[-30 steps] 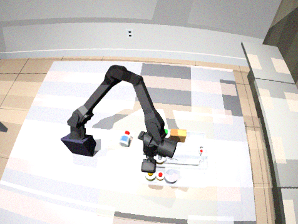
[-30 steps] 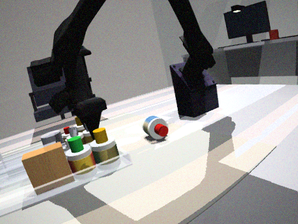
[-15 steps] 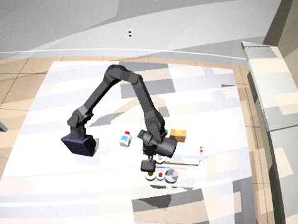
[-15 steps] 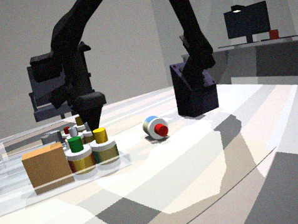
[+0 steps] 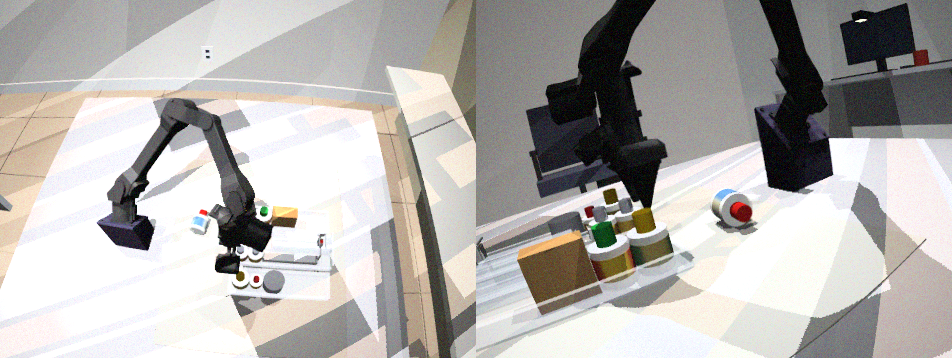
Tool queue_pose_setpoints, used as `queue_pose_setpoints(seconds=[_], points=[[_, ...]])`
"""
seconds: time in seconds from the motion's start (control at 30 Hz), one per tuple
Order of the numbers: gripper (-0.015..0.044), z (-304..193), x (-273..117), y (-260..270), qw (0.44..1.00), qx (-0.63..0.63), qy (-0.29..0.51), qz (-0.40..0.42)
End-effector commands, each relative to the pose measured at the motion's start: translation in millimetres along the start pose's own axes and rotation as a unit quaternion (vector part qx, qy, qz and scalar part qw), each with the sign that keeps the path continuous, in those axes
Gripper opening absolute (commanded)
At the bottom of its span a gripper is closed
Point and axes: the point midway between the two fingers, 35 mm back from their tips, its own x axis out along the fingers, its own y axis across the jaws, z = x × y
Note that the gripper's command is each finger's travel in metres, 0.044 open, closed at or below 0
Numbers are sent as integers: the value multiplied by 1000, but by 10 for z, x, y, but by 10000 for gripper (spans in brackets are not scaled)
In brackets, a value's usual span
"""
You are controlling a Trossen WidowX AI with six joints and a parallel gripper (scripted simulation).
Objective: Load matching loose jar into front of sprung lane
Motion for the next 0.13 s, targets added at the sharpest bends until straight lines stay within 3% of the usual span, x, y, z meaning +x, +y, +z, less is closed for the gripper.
queue_pose_setpoints(seconds=[0.0, 0.1], points=[[305, -120, -5, -8, 1000, -3, 0, -2], [305, -222, -4, -10, 1000, -3, 0, -2]])
